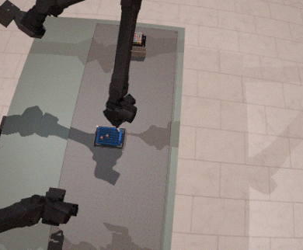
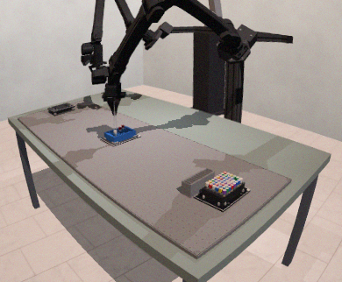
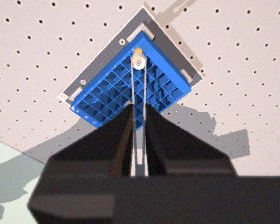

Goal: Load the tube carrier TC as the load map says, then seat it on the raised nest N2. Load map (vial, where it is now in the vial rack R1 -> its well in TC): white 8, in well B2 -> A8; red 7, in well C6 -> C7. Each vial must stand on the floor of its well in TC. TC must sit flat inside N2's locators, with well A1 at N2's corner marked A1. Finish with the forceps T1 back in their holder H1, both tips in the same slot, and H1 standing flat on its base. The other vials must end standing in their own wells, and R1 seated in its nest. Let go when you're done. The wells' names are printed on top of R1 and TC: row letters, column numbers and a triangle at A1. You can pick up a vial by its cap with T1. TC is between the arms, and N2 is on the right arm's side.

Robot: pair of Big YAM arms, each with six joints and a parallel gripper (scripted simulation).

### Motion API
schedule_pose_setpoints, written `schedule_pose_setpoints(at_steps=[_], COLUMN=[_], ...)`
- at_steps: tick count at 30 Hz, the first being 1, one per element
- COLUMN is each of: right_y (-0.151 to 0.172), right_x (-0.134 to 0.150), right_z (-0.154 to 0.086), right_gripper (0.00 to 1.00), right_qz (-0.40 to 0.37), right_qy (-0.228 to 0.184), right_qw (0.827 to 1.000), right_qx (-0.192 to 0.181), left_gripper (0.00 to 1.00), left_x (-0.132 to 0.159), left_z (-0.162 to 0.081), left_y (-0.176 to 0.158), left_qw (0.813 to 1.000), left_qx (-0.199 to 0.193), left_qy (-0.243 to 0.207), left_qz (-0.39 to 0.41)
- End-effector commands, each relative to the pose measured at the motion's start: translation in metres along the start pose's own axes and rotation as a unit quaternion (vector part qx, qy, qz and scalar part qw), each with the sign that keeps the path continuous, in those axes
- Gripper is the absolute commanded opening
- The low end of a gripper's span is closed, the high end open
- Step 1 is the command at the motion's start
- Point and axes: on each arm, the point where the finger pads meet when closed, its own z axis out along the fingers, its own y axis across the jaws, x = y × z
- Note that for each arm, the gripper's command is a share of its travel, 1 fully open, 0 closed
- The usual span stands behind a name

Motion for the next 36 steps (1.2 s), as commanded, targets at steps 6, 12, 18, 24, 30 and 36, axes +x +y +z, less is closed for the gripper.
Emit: schedule_pose_setpoints(at_steps=[6, 12, 18, 24, 30, 36], right_y=[-0.001, -0.001, -0.001, -0.001, -0.001, -0.001], right_x=[-0.005, -0.005, -0.005, -0.005, -0.005, -0.005], right_z=[-0.002, -0.002, -0.002, -0.002, -0.002, -0.002], right_gripper=[1.00, 1.00, 1.00, 1.00, 1.00, 1.00], right_qz=[-0.007, -0.007, -0.007, -0.007, -0.007, -0.007], right_qy=[-0.003, -0.003, -0.003, -0.003, -0.003, -0.003], right_qw=[1.000, 1.000, 1.000, 1.000, 1.000, 1.000], right_qx=[0.000, 0.000, 0.000, 0.000, 0.000, 0.000], left_gripper=[0.09, 0.09, 0.09, 0.09, 0.09, 0.09], left_x=[0.001, 0.001, 0.000, -0.001, -0.002, 0.005], left_z=[0.016, 0.017, 0.018, 0.019, 0.020, 0.002], left_y=[0.009, 0.008, 0.006, 0.005, 0.003, 0.002], left_qw=[1.000, 1.000, 1.000, 1.000, 1.000, 1.000], left_qx=[-0.010, -0.009, -0.008, -0.007, -0.006, -0.003], left_qy=[0.001, 0.001, 0.000, 0.000, -0.001, 0.003], left_qz=[0.002, 0.001, 0.000, -0.001, -0.002, 0.002])
